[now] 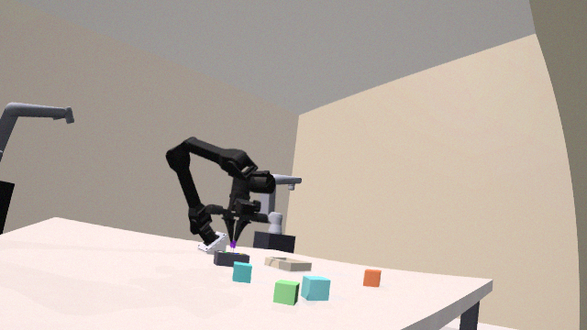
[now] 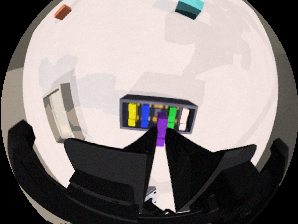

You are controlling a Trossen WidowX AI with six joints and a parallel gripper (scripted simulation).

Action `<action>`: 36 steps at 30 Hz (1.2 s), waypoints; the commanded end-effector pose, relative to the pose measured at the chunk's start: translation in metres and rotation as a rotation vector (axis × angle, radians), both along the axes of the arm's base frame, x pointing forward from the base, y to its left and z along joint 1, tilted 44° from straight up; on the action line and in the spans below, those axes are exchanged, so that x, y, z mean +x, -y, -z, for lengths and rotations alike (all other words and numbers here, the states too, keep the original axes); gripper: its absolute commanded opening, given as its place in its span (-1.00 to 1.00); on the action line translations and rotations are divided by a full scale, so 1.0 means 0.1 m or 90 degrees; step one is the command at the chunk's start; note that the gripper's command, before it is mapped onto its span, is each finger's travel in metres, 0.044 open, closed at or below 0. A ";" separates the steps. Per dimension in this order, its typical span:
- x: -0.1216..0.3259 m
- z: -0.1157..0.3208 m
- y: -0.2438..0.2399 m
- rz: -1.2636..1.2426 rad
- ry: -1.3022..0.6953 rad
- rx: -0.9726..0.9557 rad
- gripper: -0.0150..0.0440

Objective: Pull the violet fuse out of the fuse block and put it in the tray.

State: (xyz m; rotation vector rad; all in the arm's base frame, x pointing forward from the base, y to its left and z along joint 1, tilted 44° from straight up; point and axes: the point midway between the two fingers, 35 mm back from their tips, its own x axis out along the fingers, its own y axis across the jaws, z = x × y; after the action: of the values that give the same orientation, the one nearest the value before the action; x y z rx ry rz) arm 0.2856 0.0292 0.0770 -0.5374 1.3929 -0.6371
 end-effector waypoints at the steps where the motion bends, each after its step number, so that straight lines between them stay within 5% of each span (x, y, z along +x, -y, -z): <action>1: 0.01 -0.04 -0.05 0.002 0.004 0.004 -0.49; 14: 0.00 -0.13 -0.18 0.001 0.003 0.005 -0.49; 36: 0.10 0.65 -1.15 -0.001 0.003 0.018 -0.49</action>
State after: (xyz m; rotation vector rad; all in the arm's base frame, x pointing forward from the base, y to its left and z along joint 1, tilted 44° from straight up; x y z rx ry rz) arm 0.2962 0.1330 0.0218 -0.5219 1.3944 -0.6166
